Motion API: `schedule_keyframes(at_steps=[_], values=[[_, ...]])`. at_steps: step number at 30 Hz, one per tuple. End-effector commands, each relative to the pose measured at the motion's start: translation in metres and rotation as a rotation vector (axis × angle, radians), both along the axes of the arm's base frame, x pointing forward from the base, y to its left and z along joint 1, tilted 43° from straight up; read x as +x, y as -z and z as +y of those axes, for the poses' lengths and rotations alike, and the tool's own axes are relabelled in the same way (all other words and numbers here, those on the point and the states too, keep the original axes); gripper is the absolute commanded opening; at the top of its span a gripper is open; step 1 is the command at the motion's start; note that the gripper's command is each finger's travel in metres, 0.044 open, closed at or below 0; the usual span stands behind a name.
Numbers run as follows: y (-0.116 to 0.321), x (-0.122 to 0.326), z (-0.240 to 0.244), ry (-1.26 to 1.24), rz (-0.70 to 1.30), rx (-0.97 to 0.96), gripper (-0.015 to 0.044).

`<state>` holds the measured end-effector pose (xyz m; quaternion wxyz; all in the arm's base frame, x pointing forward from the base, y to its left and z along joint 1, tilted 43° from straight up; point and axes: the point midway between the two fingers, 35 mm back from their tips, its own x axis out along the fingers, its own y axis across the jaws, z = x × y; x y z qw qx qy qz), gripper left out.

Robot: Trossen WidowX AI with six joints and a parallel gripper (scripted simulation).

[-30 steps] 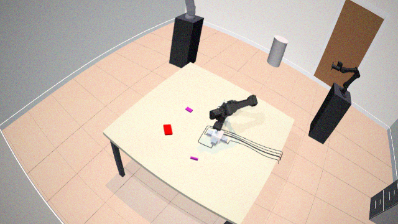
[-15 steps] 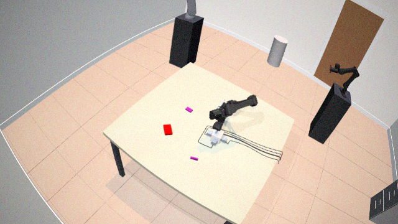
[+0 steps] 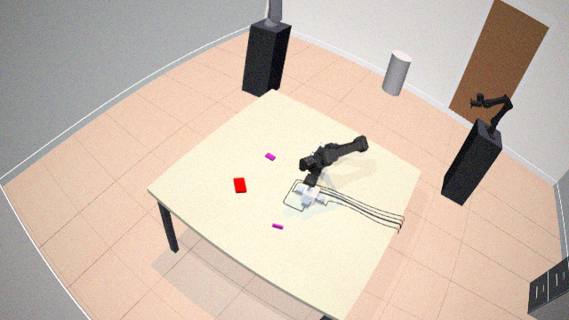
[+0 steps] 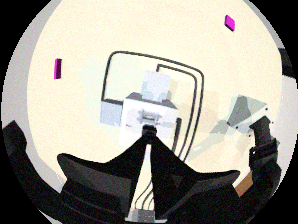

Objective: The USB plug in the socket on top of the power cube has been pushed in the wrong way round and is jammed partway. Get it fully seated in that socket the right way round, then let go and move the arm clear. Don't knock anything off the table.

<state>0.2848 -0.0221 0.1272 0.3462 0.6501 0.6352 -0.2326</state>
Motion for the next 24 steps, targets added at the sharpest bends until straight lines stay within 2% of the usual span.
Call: schedule_keyframes(at_steps=[1,24], values=[[0.0009,-0.0001,-0.0001,0.005,0.005,-0.004,0.0],[0.0037,0.0007,0.0007,0.017,0.014,-0.012,0.0]])
